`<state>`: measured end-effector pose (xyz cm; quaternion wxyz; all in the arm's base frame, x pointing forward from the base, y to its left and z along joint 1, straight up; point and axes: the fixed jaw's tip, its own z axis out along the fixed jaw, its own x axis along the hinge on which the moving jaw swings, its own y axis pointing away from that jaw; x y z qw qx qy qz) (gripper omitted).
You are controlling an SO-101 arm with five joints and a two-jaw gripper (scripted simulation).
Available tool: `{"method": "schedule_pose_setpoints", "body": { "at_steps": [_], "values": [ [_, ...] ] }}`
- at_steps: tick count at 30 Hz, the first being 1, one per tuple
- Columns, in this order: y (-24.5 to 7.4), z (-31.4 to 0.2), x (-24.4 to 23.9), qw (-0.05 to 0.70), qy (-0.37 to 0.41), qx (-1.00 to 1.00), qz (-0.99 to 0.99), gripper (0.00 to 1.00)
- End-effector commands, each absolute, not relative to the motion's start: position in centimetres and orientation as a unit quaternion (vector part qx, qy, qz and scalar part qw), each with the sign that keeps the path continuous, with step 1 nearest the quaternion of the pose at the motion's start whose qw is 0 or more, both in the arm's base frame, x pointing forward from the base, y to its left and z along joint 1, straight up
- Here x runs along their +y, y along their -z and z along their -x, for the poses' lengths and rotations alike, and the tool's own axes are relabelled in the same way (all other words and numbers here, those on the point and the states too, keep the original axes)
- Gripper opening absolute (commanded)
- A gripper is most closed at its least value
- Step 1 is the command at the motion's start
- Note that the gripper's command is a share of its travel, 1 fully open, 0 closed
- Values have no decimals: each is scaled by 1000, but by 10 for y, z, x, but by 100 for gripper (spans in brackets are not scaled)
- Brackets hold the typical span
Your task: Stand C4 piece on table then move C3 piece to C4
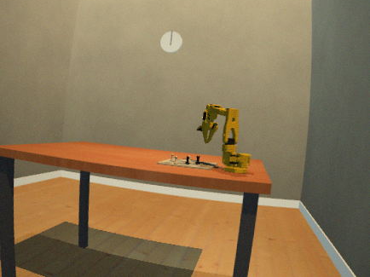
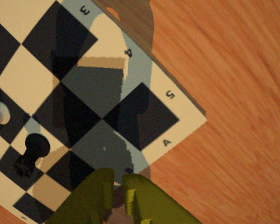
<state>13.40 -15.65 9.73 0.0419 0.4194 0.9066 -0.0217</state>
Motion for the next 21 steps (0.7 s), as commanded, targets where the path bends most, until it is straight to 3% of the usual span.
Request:
{"method": "schedule_pose_setpoints", "body": {
  "at_steps": [1,21],
  "values": [
    [-92,-132,-156,25,13,906,-421,0],
    [-39,-133,-157,11,6,907,-421,0]
  ]
}}
